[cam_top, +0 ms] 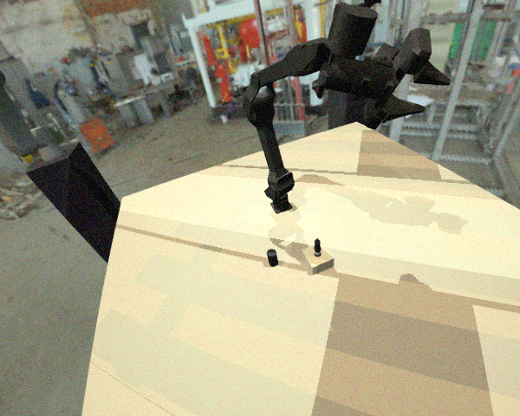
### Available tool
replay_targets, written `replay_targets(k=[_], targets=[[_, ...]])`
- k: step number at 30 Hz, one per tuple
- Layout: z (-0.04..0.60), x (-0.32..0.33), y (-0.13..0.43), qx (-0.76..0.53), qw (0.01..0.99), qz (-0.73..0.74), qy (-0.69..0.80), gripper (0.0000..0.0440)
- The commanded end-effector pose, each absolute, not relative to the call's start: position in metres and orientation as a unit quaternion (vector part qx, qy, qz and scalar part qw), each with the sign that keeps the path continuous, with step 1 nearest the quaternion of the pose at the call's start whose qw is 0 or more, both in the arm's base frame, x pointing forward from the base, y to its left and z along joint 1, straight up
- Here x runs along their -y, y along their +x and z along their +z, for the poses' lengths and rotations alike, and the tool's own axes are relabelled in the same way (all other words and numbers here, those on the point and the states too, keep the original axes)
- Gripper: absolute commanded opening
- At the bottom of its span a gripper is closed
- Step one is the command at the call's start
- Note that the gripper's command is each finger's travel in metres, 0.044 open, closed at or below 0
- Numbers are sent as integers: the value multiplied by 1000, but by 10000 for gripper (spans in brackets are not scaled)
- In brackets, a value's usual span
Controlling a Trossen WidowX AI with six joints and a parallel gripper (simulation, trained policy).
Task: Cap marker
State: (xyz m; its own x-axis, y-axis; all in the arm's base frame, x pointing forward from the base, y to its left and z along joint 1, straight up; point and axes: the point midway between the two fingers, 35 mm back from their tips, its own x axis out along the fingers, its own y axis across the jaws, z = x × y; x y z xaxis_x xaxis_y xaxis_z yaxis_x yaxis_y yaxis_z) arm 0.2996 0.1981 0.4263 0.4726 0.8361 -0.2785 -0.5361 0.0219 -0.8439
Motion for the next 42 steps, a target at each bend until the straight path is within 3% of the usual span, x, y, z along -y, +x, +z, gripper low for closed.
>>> replay_targets(k=[1, 42], targets=[[417, -189, 297, 130, 698, 496, -499, 328], [343, -93, 282, -66, 704, 496, -505, 324]])
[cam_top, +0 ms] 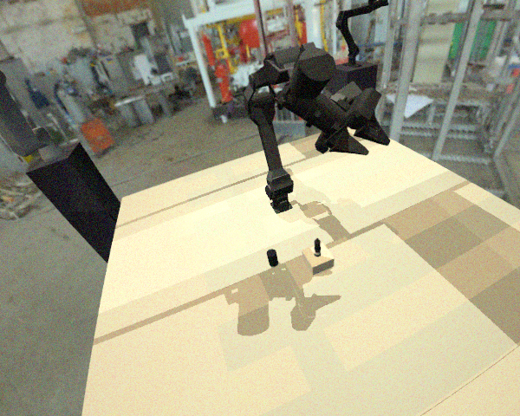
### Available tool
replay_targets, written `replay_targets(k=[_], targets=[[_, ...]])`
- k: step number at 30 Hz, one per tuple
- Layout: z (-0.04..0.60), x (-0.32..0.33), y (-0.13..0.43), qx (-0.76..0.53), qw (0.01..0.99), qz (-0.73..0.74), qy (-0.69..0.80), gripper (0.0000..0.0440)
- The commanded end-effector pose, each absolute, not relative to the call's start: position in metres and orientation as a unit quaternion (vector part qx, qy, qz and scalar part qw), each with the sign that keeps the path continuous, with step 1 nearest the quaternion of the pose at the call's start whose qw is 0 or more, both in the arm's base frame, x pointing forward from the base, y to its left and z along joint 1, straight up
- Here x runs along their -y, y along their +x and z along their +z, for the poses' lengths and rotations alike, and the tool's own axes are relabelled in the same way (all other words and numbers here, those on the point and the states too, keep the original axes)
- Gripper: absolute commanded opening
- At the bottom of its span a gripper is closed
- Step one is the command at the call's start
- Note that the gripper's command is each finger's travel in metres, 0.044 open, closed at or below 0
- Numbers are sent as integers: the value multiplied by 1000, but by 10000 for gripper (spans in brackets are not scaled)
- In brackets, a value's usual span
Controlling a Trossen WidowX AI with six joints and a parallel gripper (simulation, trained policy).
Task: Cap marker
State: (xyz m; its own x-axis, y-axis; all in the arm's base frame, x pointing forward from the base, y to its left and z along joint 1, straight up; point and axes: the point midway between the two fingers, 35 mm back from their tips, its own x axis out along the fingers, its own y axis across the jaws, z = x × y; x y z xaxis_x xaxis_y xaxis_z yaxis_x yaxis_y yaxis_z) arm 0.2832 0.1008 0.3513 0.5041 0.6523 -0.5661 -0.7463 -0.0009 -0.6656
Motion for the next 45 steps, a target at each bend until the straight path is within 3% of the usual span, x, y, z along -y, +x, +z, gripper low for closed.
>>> replay_targets(k=[1, 45], targets=[[341, -91, 281, -70, 704, 495, -504, 324], [274, 9, 264, -255, 675, 486, -493, 319]])
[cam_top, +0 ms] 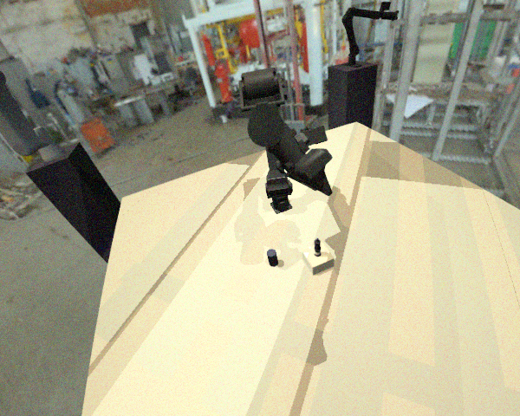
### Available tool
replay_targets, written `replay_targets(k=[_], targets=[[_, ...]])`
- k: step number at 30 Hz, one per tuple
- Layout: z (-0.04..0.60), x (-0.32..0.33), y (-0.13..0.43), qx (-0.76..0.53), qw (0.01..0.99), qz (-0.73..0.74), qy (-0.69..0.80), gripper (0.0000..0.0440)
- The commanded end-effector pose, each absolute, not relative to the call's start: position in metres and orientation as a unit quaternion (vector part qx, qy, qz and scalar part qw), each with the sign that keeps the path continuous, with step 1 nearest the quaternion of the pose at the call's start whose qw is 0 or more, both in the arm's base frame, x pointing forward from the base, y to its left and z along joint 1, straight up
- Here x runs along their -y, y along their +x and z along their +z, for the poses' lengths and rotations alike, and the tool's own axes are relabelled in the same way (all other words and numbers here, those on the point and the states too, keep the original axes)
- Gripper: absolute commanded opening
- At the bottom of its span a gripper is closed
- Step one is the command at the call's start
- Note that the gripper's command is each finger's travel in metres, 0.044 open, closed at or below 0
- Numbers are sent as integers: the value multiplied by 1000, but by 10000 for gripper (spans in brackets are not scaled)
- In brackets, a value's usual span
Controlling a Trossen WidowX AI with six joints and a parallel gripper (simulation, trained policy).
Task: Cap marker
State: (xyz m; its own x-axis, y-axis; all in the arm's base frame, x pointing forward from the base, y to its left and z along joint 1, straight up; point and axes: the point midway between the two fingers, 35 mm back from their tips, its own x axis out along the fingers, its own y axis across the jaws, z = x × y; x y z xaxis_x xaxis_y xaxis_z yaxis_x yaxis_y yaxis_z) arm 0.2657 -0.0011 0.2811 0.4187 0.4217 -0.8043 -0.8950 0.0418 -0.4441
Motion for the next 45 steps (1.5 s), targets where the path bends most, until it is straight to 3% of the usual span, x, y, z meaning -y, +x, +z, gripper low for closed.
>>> replay_targets(k=[1, 45], targets=[[272, 11, 264, -259, 674, 486, -493, 319], [201, 103, 243, -407, 585, 525, -465, 313]])
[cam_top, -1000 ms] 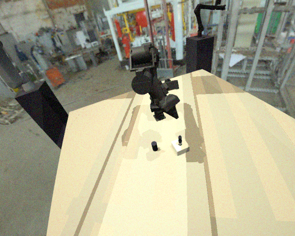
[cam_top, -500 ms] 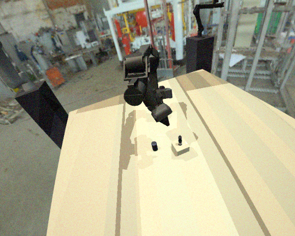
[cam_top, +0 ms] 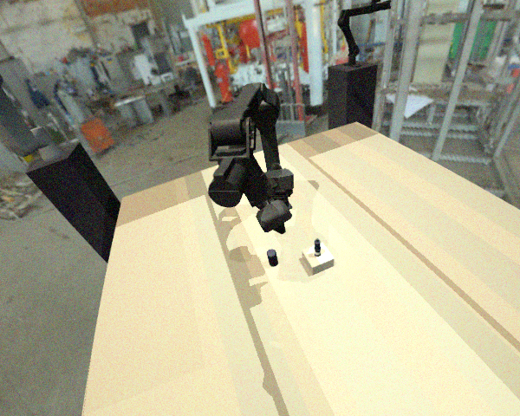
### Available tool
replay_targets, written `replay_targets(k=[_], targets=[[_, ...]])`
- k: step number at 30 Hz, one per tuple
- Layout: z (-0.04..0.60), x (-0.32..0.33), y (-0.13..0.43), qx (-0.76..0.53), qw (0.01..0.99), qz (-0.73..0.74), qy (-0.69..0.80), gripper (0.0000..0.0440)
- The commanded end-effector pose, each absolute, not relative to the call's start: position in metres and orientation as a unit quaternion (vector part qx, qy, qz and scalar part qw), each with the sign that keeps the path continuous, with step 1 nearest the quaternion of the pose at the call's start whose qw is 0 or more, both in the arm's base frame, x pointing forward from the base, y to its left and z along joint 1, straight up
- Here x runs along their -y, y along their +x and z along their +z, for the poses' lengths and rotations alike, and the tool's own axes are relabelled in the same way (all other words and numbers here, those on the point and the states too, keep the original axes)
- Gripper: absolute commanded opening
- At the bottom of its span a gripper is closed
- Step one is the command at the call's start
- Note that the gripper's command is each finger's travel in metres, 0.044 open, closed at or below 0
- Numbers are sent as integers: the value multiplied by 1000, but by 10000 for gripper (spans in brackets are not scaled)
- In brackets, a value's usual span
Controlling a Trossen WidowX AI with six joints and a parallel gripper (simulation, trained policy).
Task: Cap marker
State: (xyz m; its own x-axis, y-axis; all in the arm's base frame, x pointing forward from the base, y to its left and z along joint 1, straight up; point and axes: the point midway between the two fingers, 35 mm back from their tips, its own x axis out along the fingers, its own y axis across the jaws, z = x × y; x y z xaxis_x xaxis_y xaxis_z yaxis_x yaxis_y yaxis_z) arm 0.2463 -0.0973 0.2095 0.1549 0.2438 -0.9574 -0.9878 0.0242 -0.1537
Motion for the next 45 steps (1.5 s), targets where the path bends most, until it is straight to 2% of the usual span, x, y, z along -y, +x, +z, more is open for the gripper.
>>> replay_targets(k=[1, 22, 45], targets=[[199, 105, 243, -410, 583, 527, -464, 313], [154, 131, 238, -451, 520, 570, -449, 305], [94, 126, 233, -437, 446, 630, -461, 282]])
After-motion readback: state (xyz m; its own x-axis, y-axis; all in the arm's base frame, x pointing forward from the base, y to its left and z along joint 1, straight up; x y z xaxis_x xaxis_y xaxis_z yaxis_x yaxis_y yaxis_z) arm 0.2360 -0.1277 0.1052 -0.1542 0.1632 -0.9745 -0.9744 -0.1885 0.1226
